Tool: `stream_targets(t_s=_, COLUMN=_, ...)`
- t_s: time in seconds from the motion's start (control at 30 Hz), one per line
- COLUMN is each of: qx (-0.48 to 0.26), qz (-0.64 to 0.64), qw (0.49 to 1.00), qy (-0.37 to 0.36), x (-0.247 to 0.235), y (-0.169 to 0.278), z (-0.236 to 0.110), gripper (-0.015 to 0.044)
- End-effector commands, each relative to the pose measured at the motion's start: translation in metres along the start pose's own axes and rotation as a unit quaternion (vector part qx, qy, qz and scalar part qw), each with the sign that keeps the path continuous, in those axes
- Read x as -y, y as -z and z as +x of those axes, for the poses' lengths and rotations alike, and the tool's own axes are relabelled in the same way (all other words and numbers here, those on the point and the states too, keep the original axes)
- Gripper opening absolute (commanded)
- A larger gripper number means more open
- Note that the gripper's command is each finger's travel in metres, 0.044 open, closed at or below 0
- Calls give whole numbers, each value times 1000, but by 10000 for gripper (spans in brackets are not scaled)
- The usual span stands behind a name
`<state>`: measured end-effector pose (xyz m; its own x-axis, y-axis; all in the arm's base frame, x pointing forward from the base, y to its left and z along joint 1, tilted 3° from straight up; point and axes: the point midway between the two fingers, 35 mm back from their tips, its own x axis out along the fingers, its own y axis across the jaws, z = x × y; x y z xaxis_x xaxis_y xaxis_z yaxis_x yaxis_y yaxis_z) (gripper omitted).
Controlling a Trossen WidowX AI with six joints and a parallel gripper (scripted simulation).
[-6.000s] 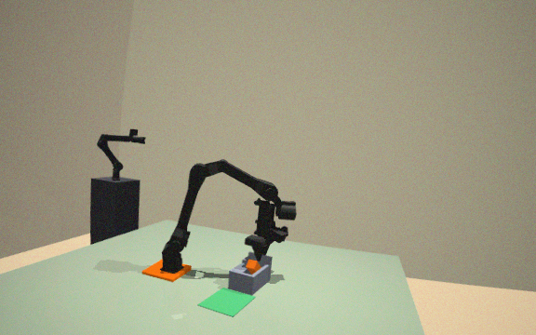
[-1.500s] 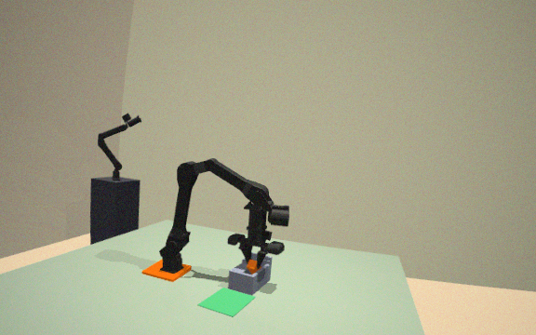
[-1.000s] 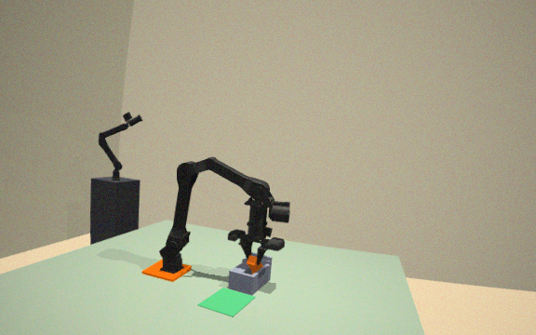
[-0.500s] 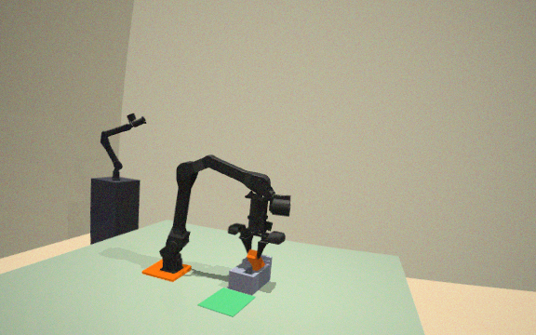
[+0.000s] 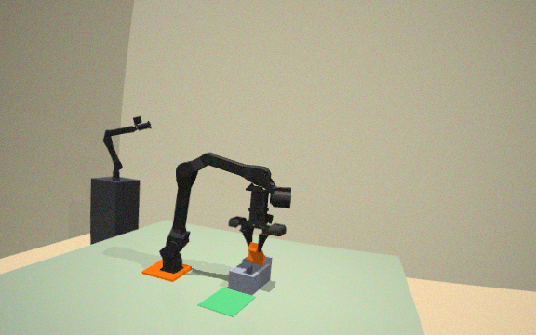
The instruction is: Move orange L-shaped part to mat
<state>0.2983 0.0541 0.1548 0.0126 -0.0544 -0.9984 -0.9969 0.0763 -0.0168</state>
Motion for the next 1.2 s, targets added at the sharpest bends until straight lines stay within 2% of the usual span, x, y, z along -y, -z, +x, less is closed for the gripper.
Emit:
stream_targets(t_s=0.0, qx=3, qz=3, qw=1000, qy=3, x=0, y=-1, z=-8, gripper=0)
stream_targets(t_s=0.5, qx=3, qz=3, qw=1000, qy=3, x=0, y=2, z=-23, gripper=0)
stream_targets(t_s=1.17, qx=-1, qz=2, qw=1000, qy=3, x=-5, y=82, z=-21, gripper=0)
